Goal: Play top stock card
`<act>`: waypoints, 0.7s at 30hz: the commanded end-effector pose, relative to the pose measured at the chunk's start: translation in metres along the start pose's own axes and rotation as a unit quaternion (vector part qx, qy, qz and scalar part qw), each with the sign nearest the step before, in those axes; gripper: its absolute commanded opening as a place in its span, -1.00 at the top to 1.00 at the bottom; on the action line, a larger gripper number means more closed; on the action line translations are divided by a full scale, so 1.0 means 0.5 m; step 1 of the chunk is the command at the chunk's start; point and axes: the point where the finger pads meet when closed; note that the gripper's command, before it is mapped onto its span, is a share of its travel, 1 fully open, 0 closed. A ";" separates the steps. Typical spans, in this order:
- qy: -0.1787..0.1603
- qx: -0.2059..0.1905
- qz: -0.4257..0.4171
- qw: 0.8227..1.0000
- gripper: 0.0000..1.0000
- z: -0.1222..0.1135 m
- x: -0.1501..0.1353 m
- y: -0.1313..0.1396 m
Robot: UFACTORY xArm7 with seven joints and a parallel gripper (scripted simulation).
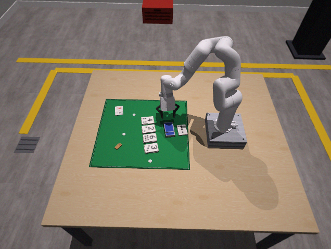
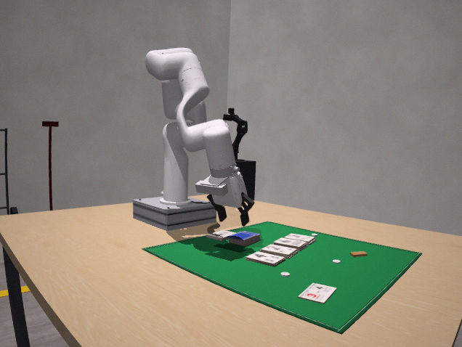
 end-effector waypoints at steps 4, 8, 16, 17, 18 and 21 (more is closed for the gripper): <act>-0.001 0.001 0.000 1.000 -0.73 0.024 -0.004 -0.011; -0.001 0.001 0.000 1.000 -0.73 0.031 -0.005 -0.014; -0.001 0.001 0.000 1.000 -0.73 0.060 -0.006 -0.027; -0.001 0.001 0.000 1.000 -0.73 0.063 -0.007 -0.028; -0.001 0.001 0.000 1.000 -0.73 0.066 -0.007 -0.029; -0.001 0.001 0.000 1.000 -0.73 0.072 -0.007 -0.032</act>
Point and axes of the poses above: the point where the finger pads meet when closed, its own z axis out along the fingers, its own x axis across the jaws, y = z × x, and after that the axes turned 11 degrees about z, right-handed
